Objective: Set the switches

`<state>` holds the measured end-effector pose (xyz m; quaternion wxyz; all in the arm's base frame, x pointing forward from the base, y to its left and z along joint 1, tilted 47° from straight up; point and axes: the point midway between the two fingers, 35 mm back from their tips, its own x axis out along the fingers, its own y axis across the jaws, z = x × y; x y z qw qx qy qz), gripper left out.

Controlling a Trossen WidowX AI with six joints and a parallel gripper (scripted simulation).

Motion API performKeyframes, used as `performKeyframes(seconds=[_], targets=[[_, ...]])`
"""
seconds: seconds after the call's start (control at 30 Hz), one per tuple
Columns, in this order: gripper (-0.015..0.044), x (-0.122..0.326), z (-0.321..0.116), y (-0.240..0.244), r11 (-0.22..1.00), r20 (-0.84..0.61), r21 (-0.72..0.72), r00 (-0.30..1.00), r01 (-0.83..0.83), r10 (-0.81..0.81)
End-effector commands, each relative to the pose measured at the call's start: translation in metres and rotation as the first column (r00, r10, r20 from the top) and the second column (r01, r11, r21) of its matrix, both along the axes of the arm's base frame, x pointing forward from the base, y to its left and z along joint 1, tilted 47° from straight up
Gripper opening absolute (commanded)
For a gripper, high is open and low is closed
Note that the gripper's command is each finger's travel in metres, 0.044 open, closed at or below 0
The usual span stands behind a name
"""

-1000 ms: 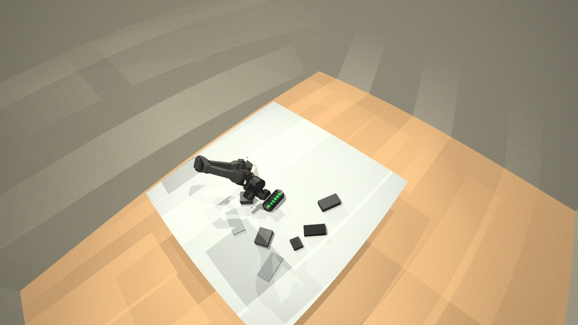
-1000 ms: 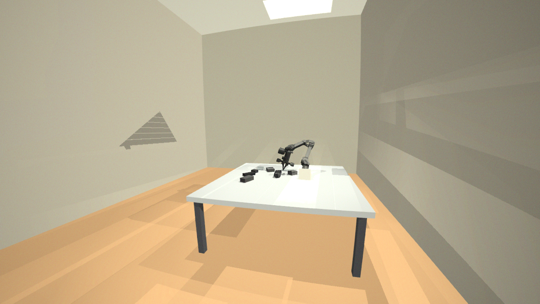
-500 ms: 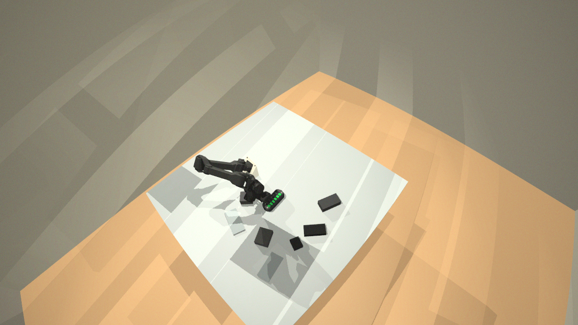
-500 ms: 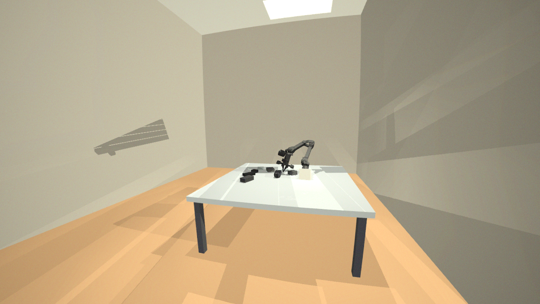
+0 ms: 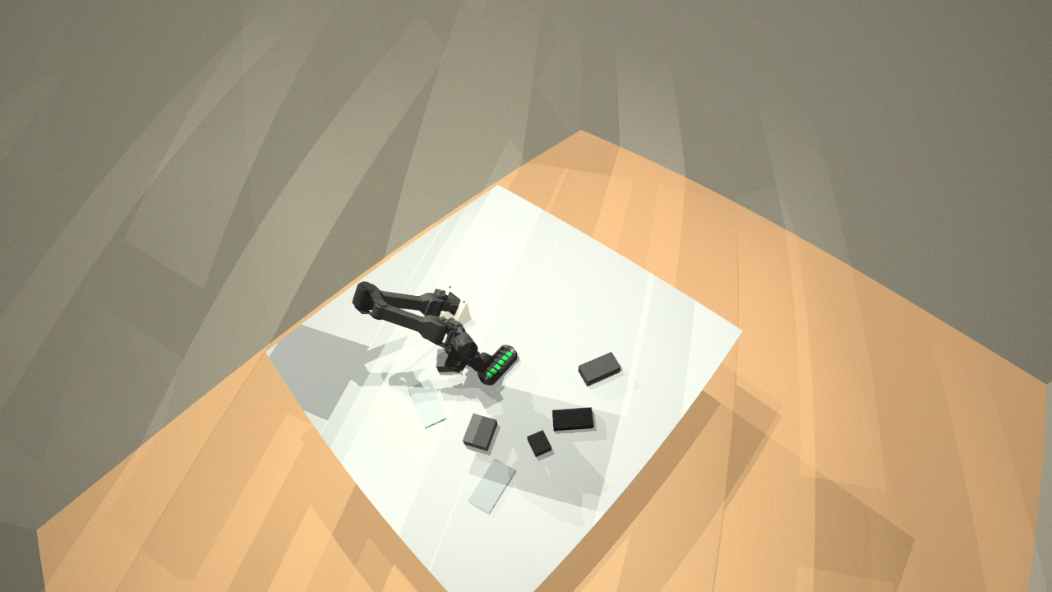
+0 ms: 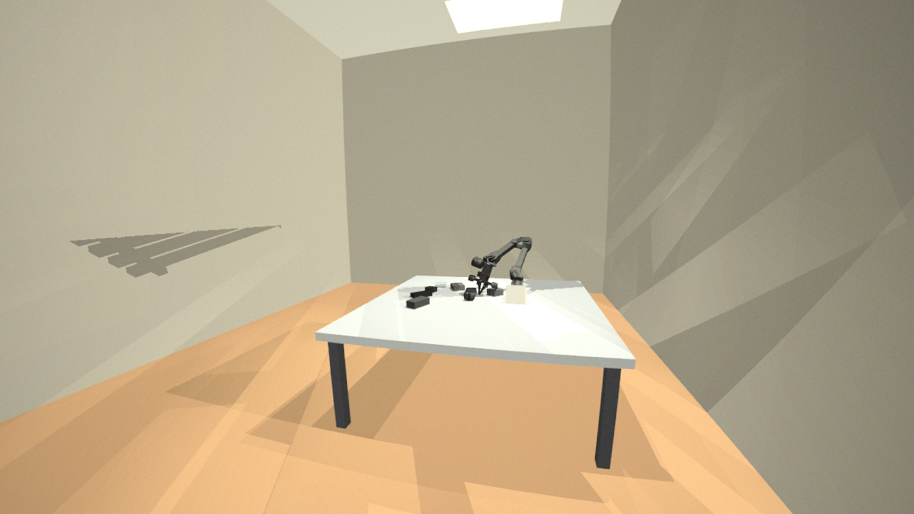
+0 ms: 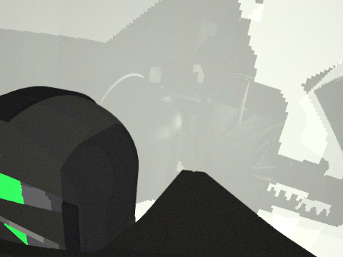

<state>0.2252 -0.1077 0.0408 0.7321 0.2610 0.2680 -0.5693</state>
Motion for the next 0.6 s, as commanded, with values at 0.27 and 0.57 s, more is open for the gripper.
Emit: performKeyframes(seconds=[0.27,0.57], targets=[[0.0000,0.0018,-0.0032,-0.0017,1.000,-0.005,0.003,1.000,-0.007,0.007],[0.0000,0.0053,-0.0036,-0.0017,1.000,-0.005,0.003,1.000,-0.007,0.007]])
